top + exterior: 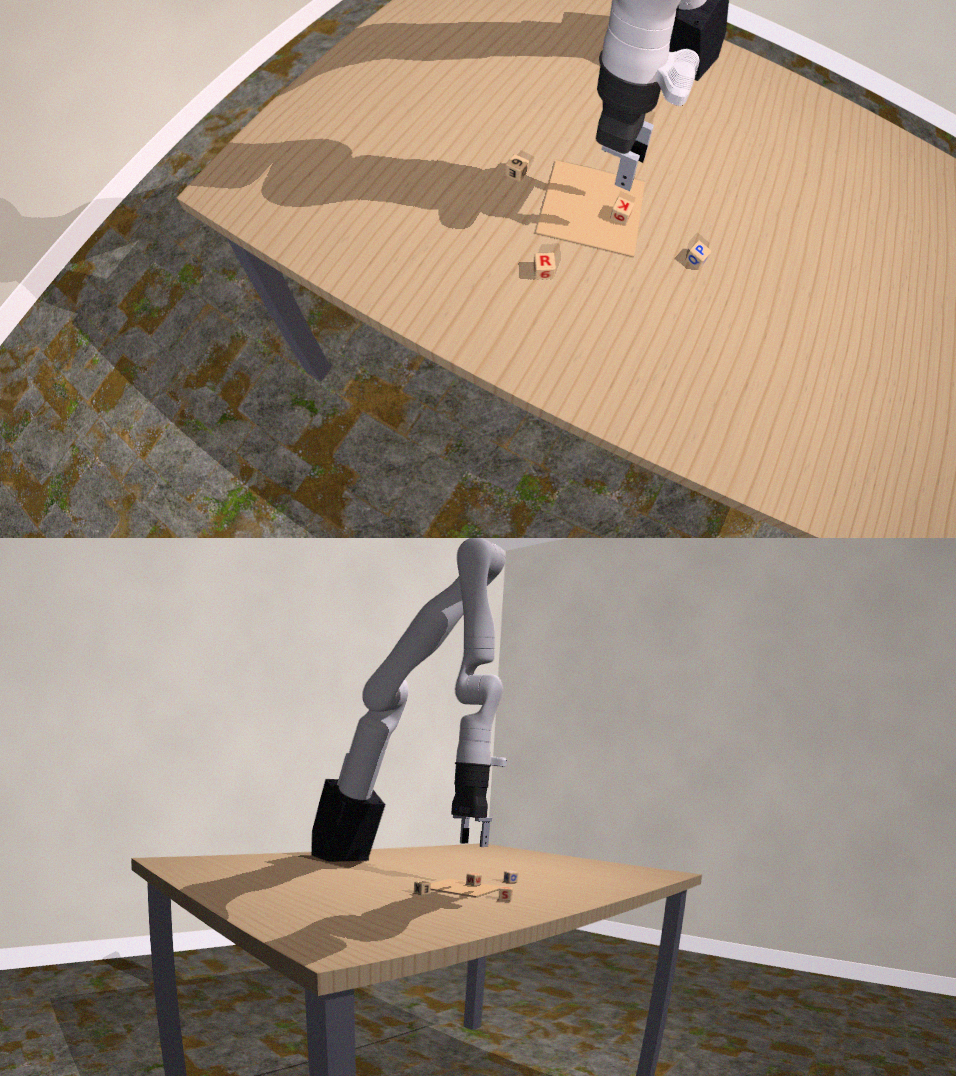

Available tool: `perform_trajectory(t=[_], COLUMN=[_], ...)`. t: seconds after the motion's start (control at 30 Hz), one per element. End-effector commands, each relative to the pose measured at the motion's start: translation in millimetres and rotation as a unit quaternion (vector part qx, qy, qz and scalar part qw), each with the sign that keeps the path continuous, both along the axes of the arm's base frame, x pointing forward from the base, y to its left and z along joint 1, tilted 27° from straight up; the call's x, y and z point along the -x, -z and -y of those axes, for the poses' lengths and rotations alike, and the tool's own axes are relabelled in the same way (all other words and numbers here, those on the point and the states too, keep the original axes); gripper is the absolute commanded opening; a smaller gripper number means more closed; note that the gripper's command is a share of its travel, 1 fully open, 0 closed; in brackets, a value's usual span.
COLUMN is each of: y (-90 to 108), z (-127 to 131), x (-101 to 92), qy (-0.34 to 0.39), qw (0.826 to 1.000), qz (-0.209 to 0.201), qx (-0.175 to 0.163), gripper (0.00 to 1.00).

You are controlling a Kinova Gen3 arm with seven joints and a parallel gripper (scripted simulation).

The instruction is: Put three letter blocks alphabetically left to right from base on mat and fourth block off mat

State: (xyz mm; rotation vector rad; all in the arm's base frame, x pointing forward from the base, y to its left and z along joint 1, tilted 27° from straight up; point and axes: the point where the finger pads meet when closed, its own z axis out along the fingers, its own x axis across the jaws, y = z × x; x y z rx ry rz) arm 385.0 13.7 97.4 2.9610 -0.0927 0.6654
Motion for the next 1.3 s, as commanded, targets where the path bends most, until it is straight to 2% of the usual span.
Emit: perform_trajectory(t=[0.0,1.27], y=[-2.0,-2.4], z=[-2.4,-4.4], x=[-1.4,-3.6], qy=[-0.002,0.008], qw=[1.0,1.0], qz=[0.002,0.004], qx=[-0.003,-0.008], gripper=[1.0,1.0])
